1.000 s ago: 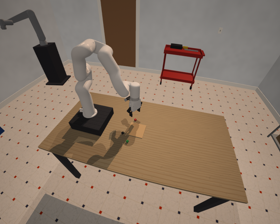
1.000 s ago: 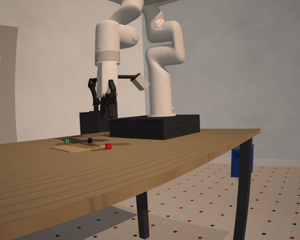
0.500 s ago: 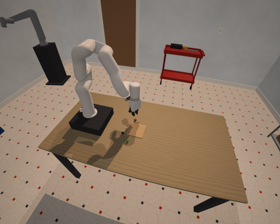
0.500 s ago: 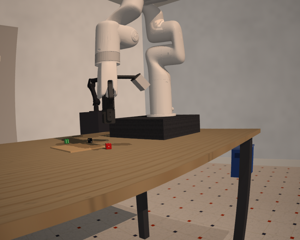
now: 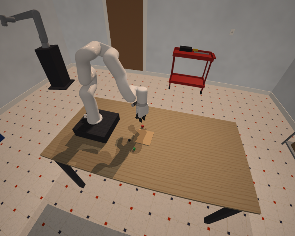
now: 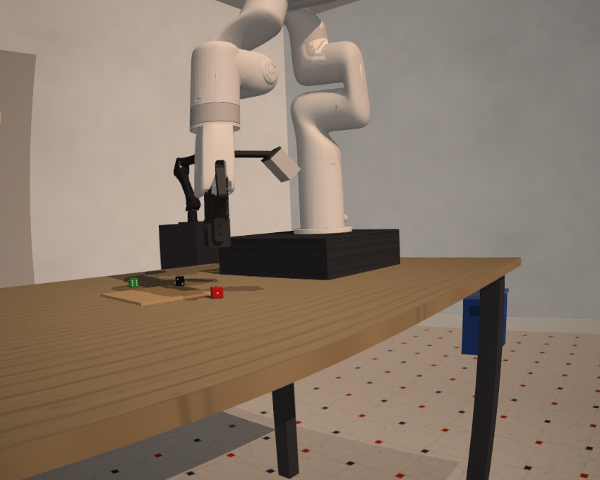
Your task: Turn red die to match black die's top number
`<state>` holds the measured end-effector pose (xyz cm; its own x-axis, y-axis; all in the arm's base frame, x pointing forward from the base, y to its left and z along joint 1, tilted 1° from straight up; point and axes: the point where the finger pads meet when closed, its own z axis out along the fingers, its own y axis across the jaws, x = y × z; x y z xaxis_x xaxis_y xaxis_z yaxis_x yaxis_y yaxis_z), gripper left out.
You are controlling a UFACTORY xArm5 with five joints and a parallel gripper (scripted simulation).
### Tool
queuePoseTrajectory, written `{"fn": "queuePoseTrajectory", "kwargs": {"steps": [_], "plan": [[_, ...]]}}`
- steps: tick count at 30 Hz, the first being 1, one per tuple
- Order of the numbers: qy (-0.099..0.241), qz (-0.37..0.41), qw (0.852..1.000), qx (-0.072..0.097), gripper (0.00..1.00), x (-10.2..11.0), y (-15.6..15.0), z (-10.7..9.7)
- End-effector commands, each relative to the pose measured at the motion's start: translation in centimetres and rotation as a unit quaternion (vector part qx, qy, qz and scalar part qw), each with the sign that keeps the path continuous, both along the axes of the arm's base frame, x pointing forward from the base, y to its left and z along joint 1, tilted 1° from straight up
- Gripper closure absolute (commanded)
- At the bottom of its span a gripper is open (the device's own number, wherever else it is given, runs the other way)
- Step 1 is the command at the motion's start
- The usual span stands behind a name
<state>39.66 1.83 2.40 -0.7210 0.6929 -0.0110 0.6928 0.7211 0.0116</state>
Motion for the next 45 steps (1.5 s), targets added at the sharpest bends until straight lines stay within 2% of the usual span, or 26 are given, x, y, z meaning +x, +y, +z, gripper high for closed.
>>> {"fn": "queuePoseTrajectory", "kwargs": {"steps": [1,22,45], "plan": [[-0.002,0.000,1.000,0.000,0.69,0.1,0.0,0.1],[-0.002,0.000,1.000,0.000,0.69,0.1,0.0,-0.3],[-0.002,0.000,1.000,0.000,0.69,0.2,0.1,-3.2]]}}
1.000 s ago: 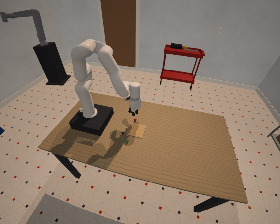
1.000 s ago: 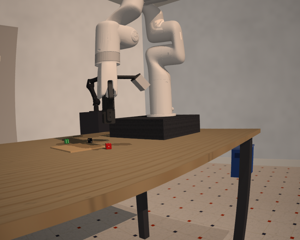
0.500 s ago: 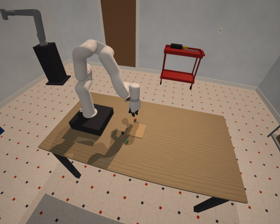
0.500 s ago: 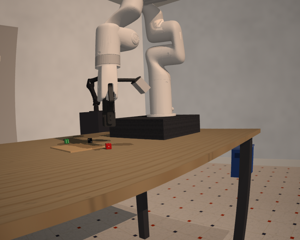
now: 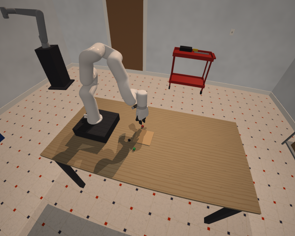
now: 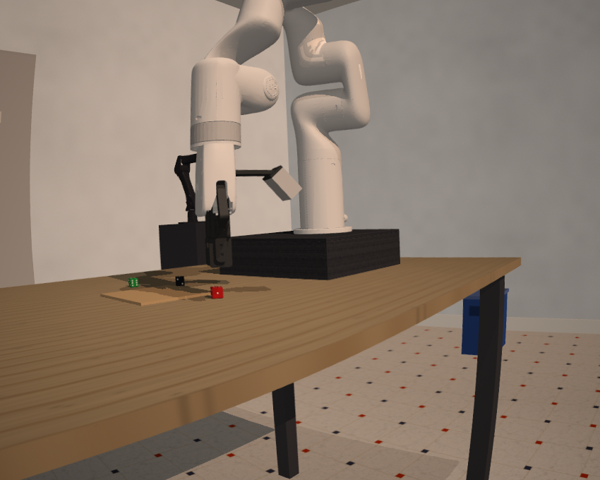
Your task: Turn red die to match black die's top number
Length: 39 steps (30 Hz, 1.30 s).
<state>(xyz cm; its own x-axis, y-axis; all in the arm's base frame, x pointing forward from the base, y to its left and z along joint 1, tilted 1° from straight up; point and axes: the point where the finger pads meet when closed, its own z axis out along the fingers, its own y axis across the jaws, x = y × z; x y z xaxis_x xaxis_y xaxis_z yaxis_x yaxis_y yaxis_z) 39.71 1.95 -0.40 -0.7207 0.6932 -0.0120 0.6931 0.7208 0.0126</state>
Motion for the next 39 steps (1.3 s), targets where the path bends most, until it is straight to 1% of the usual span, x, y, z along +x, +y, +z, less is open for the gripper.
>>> {"fn": "queuePoseTrajectory", "kwargs": {"steps": [1,9,18,39], "plan": [[-0.001,0.000,1.000,0.000,0.69,0.1,0.0,-0.5],[-0.001,0.000,1.000,0.000,0.69,0.1,0.0,-1.6],[-0.001,0.000,1.000,0.000,0.69,0.2,0.1,-2.1],[-0.001,0.000,1.000,0.000,0.69,0.2,0.1,-2.3]]}}
